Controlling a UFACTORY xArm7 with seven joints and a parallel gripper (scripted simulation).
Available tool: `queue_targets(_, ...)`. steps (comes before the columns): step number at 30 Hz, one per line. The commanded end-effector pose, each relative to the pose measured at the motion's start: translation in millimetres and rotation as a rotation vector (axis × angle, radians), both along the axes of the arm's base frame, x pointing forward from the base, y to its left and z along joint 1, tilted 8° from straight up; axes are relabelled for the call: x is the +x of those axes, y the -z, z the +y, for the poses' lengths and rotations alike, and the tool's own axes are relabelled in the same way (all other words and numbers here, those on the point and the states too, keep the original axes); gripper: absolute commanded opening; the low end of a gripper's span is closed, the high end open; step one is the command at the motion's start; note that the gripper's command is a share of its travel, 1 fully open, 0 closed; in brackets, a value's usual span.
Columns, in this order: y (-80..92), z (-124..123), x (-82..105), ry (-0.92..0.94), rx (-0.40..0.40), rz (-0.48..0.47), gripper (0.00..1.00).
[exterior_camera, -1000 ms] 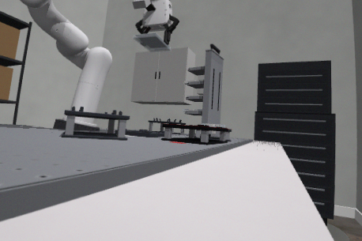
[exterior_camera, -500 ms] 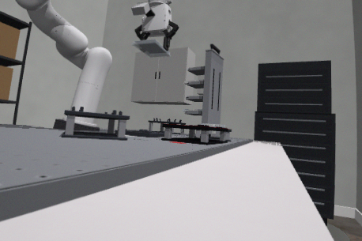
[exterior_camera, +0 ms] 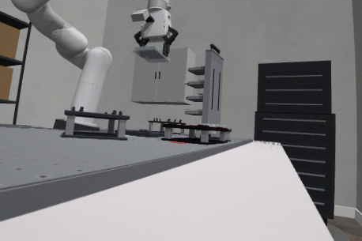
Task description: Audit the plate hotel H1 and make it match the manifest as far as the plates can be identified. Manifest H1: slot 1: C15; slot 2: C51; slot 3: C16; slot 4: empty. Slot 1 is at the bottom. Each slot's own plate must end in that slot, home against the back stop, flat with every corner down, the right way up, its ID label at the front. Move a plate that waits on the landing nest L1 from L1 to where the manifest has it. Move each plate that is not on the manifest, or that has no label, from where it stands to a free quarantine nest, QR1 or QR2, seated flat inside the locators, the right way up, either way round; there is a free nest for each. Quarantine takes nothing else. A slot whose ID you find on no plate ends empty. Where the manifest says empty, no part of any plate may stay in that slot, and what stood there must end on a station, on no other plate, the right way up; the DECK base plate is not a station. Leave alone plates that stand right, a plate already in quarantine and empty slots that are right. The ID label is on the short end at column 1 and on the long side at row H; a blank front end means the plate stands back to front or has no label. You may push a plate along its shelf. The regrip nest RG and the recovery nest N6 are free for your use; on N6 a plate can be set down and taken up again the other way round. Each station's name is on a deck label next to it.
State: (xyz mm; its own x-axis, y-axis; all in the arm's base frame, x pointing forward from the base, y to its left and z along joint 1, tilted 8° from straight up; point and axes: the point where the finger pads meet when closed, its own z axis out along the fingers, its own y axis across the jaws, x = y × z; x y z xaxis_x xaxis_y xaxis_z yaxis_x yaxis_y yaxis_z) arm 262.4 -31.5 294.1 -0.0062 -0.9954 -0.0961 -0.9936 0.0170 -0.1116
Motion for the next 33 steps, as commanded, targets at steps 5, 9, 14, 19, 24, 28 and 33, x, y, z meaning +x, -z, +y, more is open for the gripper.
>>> queue_targets(5, 12.2, 1, 2.0, 0.001, 0.000, -0.003, 0.00)
queue_targets(9, 18.8, 2, 2.7, 0.001, 0.000, -0.003, 0.00)
queue_targets(14, 23.8, 2, 3.3, 0.001, 0.000, -0.003, 0.00)
queue_targets(19, 32.0, 3, 4.3, 0.001, 0.000, -0.003, 0.00)
queue_targets(24, 40.3, 4, 5.2, 0.001, 0.000, -0.003, 0.00)
queue_targets(28, 43.6, 4, 5.6, 0.001, 0.000, -0.003, 0.00)
queue_targets(33, 51.8, 5, 6.6, 0.001, 0.000, -0.003, 0.00)
